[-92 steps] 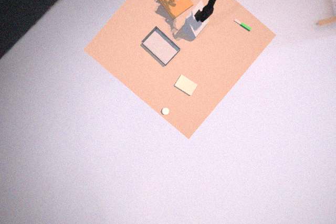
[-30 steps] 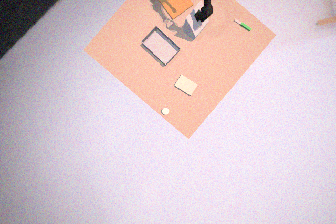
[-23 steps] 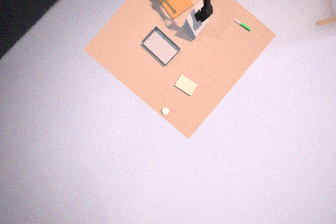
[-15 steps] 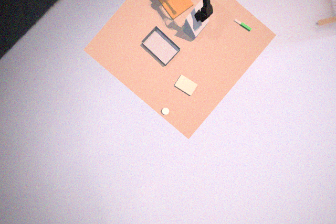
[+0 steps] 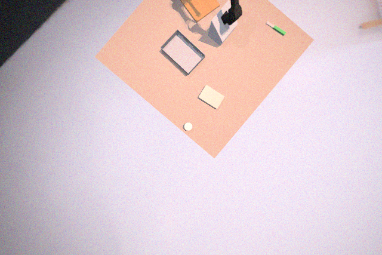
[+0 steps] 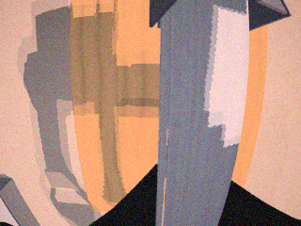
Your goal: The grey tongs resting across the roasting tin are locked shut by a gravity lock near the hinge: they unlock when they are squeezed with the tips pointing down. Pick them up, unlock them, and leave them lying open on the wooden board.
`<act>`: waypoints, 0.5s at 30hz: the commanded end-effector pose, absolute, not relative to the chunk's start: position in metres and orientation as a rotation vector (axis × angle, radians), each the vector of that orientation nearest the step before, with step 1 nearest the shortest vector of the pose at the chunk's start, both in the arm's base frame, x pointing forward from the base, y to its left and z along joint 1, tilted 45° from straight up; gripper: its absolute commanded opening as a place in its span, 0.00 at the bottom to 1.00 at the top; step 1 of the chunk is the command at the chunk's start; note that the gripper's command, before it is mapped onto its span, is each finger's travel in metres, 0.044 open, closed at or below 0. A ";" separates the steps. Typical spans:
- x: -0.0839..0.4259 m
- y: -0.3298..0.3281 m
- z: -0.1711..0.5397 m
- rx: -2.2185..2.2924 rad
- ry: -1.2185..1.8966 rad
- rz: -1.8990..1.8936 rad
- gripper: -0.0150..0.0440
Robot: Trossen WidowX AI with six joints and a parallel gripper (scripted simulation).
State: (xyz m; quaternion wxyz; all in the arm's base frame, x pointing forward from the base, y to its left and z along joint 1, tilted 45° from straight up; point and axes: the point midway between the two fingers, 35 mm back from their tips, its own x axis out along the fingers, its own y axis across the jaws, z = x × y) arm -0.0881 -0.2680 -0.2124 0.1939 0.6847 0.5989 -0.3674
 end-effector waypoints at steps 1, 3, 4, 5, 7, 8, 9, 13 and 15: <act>-0.088 -0.264 -0.217 1.923 1.678 -1.029 0.00; -0.088 -0.262 -0.220 1.923 1.678 -1.029 0.00; -0.088 -0.261 -0.221 1.923 1.678 -1.029 0.00; -0.088 -0.260 -0.223 1.923 1.678 -1.030 0.00; -0.088 -0.258 -0.225 1.923 1.678 -1.030 0.00; -0.088 -0.257 -0.227 1.923 1.678 -1.030 0.00; -0.088 -0.256 -0.228 1.923 1.678 -1.030 0.00; -0.089 -0.252 -0.233 1.923 1.678 -1.030 0.00; -0.089 -0.250 -0.236 1.923 1.678 -1.030 0.00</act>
